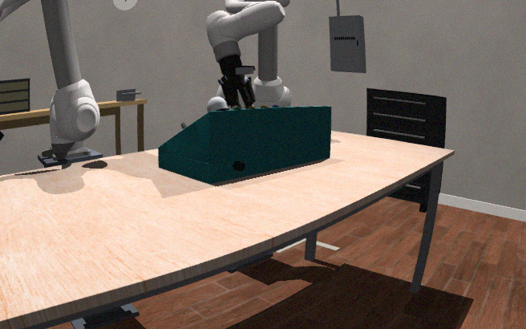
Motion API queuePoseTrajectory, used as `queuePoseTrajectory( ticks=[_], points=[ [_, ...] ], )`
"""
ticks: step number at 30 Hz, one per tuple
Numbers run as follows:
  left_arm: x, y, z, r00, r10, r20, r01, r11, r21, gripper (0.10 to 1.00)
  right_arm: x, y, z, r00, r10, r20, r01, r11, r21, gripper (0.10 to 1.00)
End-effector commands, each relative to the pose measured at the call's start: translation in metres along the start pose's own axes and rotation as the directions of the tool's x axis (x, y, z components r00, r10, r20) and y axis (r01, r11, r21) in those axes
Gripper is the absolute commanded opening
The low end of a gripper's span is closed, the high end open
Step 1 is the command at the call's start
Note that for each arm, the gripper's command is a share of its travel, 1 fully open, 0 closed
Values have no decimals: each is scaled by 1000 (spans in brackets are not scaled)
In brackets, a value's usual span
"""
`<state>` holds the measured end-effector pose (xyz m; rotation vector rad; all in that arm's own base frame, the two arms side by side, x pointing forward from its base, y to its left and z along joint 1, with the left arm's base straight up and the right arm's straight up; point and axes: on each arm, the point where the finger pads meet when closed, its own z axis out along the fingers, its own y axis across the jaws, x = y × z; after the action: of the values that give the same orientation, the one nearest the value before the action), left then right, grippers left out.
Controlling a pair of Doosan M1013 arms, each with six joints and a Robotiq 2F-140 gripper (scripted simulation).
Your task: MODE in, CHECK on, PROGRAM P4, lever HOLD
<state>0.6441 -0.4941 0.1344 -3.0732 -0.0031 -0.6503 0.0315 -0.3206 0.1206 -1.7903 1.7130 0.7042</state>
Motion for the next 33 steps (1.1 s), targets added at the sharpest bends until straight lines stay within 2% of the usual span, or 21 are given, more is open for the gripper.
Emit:
queuePoseTrajectory(
  ticks=[1, 19, 29, 33],
  points=[
    [1, 0, -1, 1000, 0, -2, 0, 1000, -1, 99, 0, 0, 0, 1000, 0, -1, 0, 1000, 0, 1000],
    [1, 0, -1, 1000, 11, -2, -11, 1000, -1, 99, 0, 0, 0, 1000, 0, -1, 0, 1000, 0, 1000],
    [1, 0, -1, 996, 90, -2, -90, 996, -1, 99, 0, 0, 0, 1000, 0, -1, 0, 1000, 0, 1000],
    [1, 0, -1, 987, 161, -2, -161, 987, -1, 99, 0, 0, 0, 1000, 0, -1, 0, 1000, 0, 1000]
  ],
)
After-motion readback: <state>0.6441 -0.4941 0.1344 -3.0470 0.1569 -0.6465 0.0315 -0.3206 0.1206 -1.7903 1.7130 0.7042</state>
